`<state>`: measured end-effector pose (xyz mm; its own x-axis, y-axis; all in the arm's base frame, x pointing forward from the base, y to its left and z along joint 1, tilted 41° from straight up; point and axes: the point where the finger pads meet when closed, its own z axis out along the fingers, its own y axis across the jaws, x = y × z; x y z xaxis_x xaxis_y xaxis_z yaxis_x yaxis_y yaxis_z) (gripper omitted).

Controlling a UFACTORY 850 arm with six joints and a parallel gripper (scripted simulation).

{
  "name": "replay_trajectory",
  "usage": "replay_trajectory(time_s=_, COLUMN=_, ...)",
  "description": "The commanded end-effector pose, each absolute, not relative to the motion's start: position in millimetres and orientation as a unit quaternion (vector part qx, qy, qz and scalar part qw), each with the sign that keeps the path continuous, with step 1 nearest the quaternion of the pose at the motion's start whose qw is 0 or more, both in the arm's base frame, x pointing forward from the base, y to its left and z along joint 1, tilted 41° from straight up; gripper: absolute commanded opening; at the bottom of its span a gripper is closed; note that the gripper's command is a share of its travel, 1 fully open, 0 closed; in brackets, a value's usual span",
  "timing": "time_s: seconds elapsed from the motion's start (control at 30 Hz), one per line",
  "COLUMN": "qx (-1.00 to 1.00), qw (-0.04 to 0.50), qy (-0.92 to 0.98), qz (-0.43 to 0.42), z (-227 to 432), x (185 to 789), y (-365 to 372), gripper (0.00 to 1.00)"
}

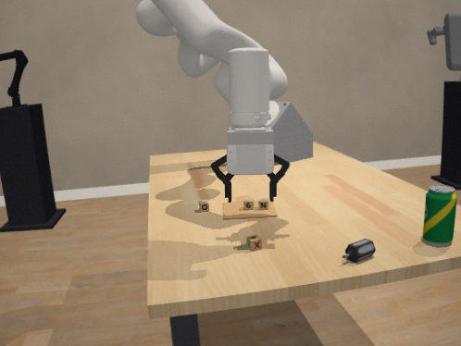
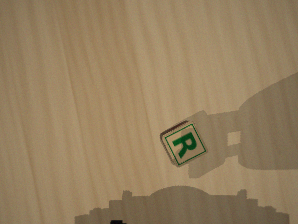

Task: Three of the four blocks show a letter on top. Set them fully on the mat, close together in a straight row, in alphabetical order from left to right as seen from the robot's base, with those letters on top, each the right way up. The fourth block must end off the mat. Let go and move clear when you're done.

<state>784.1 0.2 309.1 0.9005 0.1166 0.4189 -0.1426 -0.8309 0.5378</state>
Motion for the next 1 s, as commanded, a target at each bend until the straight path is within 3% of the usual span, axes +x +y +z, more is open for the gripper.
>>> replay_trajectory(time_s=0.0, qx=0.933, qw=0.299, qy=0.055, qz=0.193, z=315, x=797, y=3, gripper=1.0)
replay_trajectory(time_s=0.77, qx=0.914, qw=0.318, qy=0.209, qz=0.143, z=326, x=824, y=7, gripper=1.0)
replay_trajectory(time_s=0.8, qx=0.914, qw=0.318, qy=0.209, qz=0.143, z=326, x=824, y=7, gripper=0.64)
replay_trajectory(time_s=0.97, qx=0.914, qw=0.318, qy=0.209, qz=0.143, z=326, x=824, y=7, gripper=0.64)
